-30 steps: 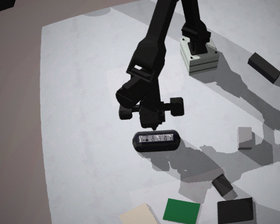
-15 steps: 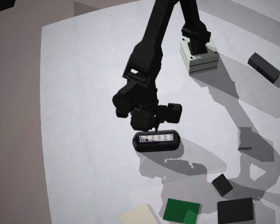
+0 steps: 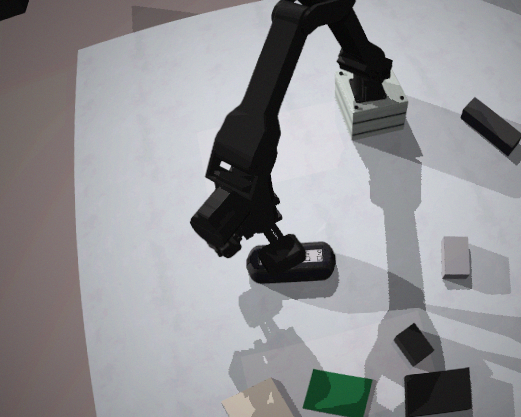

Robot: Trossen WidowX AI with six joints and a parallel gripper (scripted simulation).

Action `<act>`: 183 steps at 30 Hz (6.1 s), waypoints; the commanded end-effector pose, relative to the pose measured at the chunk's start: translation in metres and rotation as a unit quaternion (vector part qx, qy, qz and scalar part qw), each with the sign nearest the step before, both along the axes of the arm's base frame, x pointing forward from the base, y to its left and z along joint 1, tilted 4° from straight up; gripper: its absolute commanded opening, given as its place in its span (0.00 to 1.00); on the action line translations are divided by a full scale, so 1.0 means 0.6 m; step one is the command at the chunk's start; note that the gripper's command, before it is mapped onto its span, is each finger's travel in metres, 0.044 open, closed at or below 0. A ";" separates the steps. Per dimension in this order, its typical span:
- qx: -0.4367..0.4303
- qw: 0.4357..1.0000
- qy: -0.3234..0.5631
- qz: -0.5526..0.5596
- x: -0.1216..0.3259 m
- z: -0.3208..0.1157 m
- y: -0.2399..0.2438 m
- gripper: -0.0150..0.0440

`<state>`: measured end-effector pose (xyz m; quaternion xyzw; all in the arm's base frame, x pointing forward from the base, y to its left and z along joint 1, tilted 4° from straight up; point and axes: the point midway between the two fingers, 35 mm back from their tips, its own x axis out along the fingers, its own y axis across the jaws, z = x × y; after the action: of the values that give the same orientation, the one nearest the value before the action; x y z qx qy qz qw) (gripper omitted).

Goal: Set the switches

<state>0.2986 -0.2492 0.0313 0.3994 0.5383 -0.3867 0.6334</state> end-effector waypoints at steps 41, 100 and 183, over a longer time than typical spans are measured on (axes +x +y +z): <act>0.013 0.966 0.057 -0.250 0.006 -0.077 -0.031 1.00; 0.014 0.966 0.056 -0.250 0.006 -0.083 -0.023 0.82; 0.016 0.966 0.056 -0.250 0.016 0.005 0.043 0.82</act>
<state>0.3059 -0.2293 0.0309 0.5073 0.4612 -0.5495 0.4774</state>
